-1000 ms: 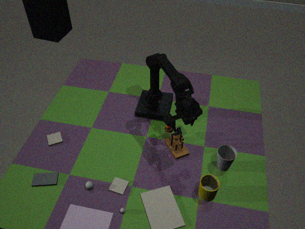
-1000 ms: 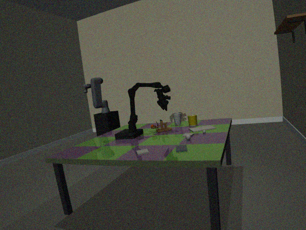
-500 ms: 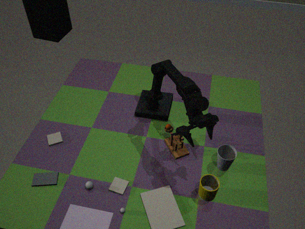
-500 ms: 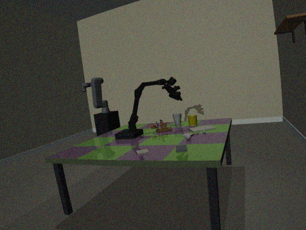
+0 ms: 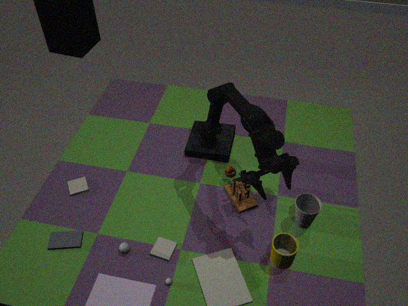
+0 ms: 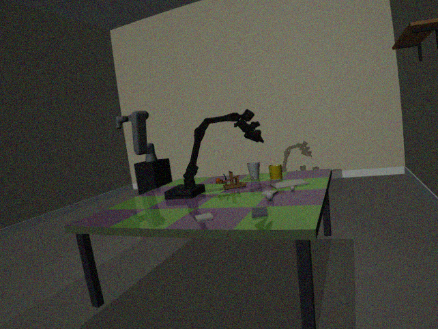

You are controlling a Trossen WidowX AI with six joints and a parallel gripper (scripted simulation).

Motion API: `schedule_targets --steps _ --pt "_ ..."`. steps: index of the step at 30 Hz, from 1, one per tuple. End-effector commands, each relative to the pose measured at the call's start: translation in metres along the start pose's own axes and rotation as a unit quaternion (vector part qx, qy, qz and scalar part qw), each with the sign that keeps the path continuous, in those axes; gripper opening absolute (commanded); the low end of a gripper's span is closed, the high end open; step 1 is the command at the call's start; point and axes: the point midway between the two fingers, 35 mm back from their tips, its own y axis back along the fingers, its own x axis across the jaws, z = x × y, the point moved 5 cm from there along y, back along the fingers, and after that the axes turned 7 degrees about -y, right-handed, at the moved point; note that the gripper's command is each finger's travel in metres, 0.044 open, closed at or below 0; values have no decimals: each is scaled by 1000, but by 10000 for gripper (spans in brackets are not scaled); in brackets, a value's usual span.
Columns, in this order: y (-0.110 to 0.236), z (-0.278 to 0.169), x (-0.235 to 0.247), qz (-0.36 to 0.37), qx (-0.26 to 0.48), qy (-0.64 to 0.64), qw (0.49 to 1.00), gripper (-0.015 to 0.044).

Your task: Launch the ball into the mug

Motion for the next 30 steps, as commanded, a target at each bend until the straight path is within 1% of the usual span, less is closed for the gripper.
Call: schedule_targets --steps 1,5,22,30 --pt "-2 0 0 2 1 2 1000 440" --pt "-2 0 0 2 1 2 1000 440" --pt "-2 0 0 2 1 2 1000 0" --pt "-2 -1 1 2 3 4 1000 0"
